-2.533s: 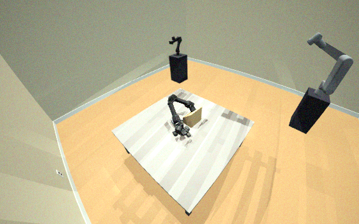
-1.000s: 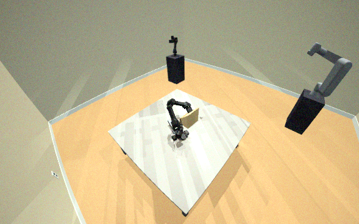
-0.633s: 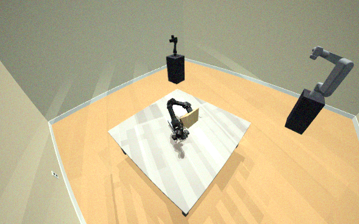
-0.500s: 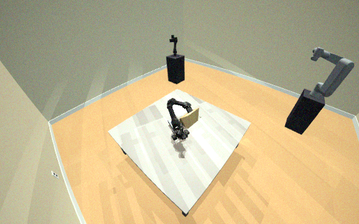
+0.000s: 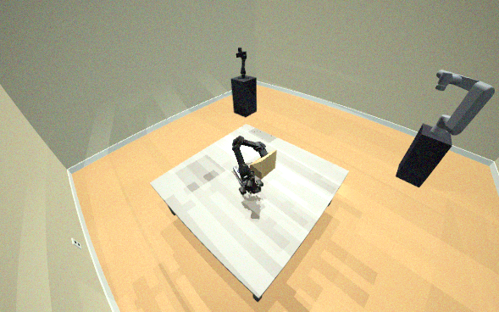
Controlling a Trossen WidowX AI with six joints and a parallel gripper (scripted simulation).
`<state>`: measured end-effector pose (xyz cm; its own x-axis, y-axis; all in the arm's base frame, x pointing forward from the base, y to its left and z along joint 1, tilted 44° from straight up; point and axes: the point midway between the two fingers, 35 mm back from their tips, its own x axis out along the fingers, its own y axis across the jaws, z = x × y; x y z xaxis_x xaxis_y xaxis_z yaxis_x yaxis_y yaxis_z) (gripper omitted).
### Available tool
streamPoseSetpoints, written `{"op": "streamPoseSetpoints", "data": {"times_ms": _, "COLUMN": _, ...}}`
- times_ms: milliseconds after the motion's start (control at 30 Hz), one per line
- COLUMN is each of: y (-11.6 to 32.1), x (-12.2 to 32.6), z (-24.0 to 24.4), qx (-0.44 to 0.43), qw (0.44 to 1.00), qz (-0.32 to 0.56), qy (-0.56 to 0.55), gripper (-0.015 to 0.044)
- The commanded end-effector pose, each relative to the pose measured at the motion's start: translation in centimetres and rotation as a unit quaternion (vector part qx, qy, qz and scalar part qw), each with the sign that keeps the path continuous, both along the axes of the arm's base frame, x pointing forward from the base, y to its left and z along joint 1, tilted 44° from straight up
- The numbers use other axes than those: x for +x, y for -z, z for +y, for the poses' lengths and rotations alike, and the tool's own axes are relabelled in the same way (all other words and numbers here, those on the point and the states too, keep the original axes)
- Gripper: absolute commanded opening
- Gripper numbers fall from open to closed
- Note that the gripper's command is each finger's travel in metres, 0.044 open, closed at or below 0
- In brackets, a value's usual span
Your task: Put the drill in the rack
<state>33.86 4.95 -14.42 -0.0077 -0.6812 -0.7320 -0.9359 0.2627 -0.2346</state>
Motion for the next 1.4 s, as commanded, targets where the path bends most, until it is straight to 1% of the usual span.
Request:
{"op": "streamPoseSetpoints", "data": {"times_ms": 0, "y": -0.3, "x": 0.0, "z": 0.2, "qx": 0.002, "qw": 1.000, "qz": -0.002, "qy": 0.002, "gripper": 0.0000}}
{"op": "streamPoseSetpoints", "data": {"times_ms": 1367, "y": -1.7, "x": 0.0, "z": 1.3, "qx": 0.002, "qw": 1.000, "qz": -0.002, "qy": 0.002, "gripper": 0.0000}}
